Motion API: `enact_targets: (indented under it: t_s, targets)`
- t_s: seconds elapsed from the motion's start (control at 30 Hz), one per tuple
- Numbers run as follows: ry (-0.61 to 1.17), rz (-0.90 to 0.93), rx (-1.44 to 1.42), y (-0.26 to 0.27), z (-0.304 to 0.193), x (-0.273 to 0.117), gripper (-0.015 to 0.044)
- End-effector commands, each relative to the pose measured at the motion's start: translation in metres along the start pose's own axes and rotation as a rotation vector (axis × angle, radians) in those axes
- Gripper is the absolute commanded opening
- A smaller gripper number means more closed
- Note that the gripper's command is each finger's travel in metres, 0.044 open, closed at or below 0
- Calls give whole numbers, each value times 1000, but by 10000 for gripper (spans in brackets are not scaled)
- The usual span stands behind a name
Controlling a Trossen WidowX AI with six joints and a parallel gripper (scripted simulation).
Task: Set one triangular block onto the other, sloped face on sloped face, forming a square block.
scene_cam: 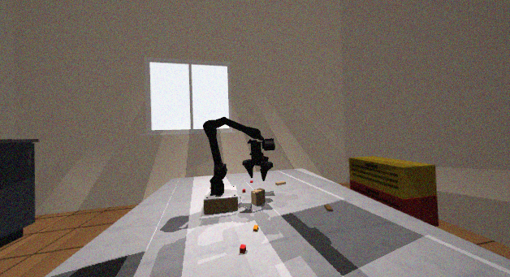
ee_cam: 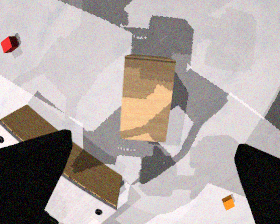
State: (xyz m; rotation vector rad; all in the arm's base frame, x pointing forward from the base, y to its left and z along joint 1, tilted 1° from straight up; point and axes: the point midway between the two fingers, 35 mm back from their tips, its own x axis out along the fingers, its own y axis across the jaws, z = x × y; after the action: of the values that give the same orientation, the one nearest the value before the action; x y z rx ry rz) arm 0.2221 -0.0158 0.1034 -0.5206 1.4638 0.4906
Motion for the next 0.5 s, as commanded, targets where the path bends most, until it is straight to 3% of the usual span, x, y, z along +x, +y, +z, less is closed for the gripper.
enact_targets:
  t_s: [0.0, 0.47]
  targets:
    - [11, 10, 1, 4, -5, -19, 440]
    - [-3, -3, 0, 1, -2, -14, 440]
